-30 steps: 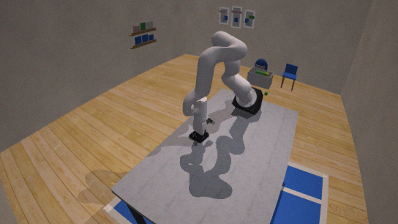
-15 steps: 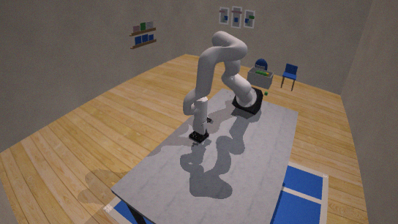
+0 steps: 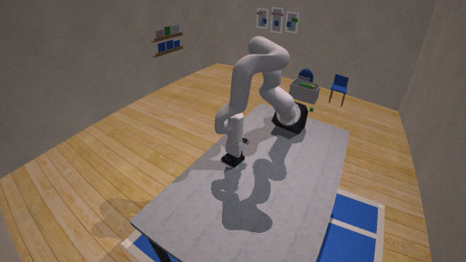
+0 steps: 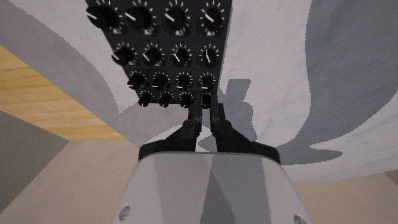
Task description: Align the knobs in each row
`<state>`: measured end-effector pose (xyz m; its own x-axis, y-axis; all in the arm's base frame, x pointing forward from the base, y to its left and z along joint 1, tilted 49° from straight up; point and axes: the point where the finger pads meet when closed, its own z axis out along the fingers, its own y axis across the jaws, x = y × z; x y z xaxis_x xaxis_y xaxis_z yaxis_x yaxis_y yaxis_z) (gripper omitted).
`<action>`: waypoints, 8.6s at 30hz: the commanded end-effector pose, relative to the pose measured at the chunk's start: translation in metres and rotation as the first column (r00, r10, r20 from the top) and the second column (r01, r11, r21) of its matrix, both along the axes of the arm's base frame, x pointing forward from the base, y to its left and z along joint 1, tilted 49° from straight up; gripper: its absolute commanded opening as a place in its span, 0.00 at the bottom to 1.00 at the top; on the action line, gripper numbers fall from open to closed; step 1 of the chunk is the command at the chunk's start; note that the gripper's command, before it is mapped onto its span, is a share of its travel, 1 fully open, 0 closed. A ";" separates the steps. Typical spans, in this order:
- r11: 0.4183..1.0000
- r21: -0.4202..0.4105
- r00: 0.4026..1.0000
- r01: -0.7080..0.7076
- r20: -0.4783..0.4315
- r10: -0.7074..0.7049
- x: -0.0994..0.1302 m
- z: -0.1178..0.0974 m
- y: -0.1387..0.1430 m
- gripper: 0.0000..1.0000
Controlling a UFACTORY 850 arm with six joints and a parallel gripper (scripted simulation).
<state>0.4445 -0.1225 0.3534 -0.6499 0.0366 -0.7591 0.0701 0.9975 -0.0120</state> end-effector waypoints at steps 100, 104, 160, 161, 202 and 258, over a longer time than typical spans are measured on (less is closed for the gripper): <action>0.852 0.404 0.936 0.334 -0.038 -0.349 -0.029 0.026 0.002 0.19; 0.824 0.437 0.925 0.360 -0.049 -0.378 -0.030 0.026 0.002 0.19; -0.376 0.757 0.412 0.535 -0.622 -0.666 -0.036 0.031 0.003 0.19; -0.398 0.750 0.403 0.528 -0.633 -0.661 -0.036 0.031 0.003 0.19; -0.972 0.231 0.157 0.037 -0.962 -0.222 -0.040 0.034 0.003 0.19; -0.992 0.082 0.148 -0.092 -0.984 -0.095 -0.041 0.035 0.003 0.19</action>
